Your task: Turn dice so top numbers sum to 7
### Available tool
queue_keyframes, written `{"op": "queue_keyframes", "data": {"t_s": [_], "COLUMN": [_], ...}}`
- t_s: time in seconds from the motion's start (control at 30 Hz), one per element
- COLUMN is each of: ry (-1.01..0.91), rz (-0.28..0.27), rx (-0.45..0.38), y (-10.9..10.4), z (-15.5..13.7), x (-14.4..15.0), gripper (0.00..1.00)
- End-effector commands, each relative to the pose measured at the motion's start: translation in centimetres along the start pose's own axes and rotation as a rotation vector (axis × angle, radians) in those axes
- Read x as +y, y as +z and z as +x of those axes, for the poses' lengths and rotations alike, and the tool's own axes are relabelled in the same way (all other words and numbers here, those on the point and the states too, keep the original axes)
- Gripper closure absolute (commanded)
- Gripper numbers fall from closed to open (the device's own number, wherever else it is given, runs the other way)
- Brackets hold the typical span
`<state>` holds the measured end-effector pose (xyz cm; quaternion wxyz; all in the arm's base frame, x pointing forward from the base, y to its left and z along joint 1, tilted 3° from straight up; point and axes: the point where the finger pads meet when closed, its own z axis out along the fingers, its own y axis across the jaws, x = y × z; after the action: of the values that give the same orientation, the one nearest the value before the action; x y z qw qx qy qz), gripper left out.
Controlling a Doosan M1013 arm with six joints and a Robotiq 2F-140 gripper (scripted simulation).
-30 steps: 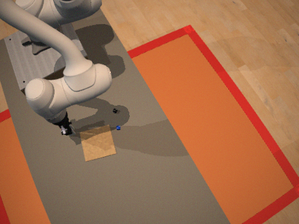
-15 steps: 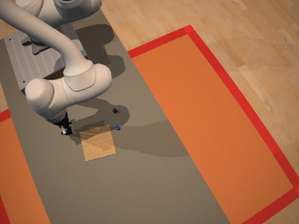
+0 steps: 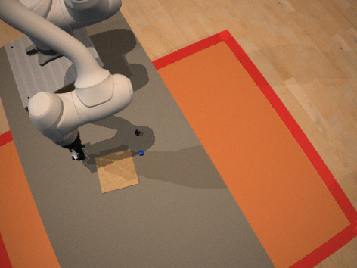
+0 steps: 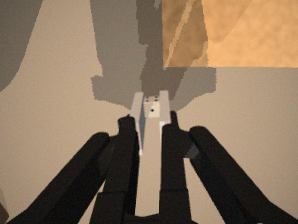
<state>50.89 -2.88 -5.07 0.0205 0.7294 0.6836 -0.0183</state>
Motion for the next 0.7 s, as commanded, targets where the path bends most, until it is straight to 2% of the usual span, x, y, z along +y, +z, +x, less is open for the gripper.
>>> {"op": "queue_keyframes", "data": {"t_s": [0.0, 0.27, 0.37, 0.67], "ry": [0.000, 0.000, 0.000, 0.000], "rz": [0.000, 0.000, 0.000, 0.000], "rx": [0.000, 0.000, 0.000, 0.000], "y": [-0.7, -6.5, -8.0, -8.7], "z": [0.0, 0.0, 0.0, 0.0], "x": [0.0, 0.0, 0.0, 0.0], "gripper": [0.93, 0.93, 0.93, 0.93]}}
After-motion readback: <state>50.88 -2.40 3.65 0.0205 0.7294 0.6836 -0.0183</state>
